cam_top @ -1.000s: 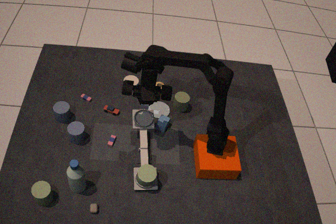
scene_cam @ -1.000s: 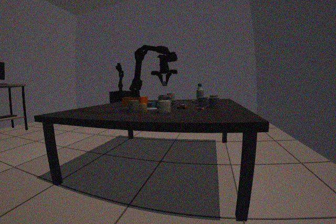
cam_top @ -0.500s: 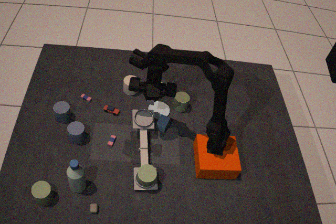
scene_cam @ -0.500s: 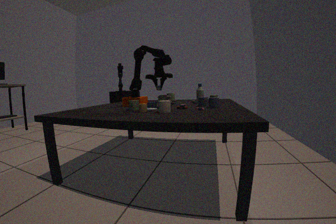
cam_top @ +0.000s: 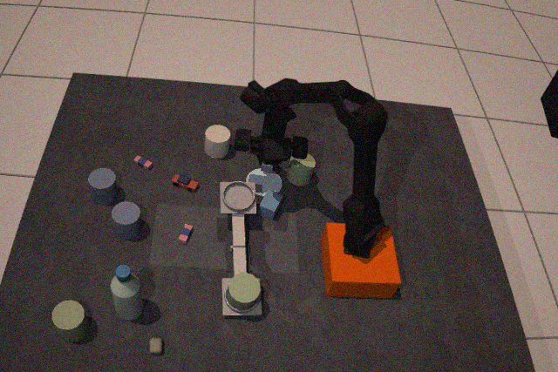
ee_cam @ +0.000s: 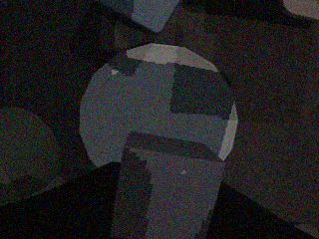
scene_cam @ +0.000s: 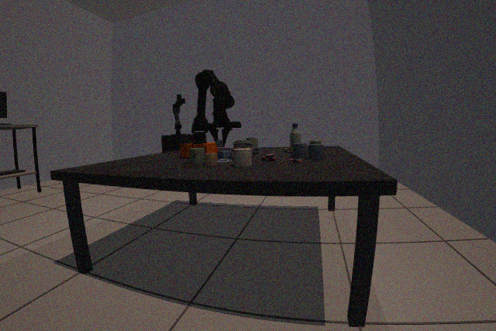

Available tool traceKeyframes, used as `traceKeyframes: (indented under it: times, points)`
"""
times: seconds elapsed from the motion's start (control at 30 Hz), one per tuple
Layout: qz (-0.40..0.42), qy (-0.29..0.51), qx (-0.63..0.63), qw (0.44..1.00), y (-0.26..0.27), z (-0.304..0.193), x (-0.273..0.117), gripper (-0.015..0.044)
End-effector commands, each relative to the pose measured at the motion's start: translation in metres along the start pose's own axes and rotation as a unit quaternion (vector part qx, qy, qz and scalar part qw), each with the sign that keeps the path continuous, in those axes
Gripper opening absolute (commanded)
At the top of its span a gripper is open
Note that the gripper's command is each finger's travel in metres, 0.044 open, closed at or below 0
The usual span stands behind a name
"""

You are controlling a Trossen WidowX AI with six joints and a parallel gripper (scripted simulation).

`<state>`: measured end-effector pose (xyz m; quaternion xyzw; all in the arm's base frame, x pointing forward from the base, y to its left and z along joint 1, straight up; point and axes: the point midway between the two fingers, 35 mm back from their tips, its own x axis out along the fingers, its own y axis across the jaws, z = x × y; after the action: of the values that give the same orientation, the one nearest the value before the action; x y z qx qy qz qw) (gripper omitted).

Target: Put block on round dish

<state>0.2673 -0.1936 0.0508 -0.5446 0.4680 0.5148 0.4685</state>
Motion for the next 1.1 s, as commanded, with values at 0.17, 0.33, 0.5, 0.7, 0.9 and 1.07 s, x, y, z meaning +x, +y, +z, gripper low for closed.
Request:
traceKeyframes:
  times: [0.17,0.33,0.5,0.7,0.9,1.07]
  points:
    - [0.0,-0.003,-0.006,1.0,0.001,-0.001,0.037,0.0]
    - [0.0,-0.003,-0.006,1.0,0.002,-0.001,0.046,0.0]
    - [0.0,-0.003,-0.006,1.0,0.002,-0.001,0.047,0.0]
    - [0.0,-0.003,-0.006,1.0,0.002,-0.001,0.056,0.0]
    - [0.0,-0.003,-0.006,1.0,0.002,-0.001,0.065,0.0]
    - [-0.003,0.001,-0.003,1.0,0.001,-0.002,0.06,0.0053]
